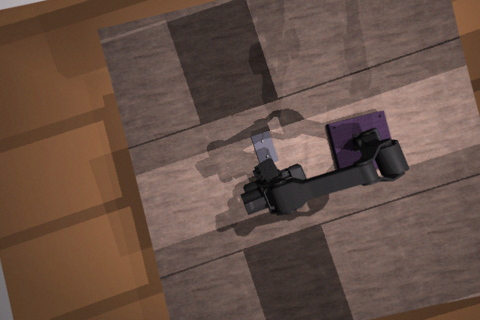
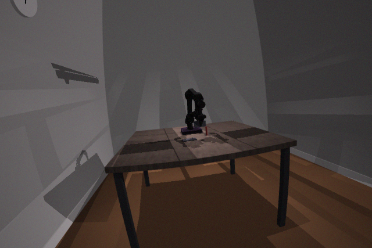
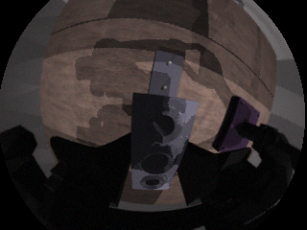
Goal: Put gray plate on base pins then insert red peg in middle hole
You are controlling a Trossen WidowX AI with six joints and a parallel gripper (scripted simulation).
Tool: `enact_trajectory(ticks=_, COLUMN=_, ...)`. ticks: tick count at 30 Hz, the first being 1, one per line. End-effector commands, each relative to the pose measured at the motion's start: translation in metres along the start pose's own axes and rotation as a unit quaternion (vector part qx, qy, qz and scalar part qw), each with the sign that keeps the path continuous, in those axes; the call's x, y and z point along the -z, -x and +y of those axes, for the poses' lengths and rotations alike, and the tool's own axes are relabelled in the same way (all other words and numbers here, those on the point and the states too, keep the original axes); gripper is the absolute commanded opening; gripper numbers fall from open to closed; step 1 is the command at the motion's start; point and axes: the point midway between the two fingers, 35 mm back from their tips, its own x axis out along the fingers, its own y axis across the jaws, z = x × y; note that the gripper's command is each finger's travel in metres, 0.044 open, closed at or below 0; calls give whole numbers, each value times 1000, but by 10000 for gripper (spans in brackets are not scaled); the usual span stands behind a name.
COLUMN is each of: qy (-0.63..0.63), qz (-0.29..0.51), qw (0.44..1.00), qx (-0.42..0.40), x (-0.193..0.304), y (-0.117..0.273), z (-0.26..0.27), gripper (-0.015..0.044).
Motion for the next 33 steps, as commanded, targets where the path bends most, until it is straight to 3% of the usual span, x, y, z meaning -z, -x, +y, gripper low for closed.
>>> enact_trajectory(ticks=1, qy=-2, qz=1, qw=1000, qx=0, x=-12, y=-7, z=-1, gripper=0)
enact_trajectory(ticks=33, qy=-32, qz=-4, qw=999, qx=0, x=-99, y=-55, z=-27, gripper=0)
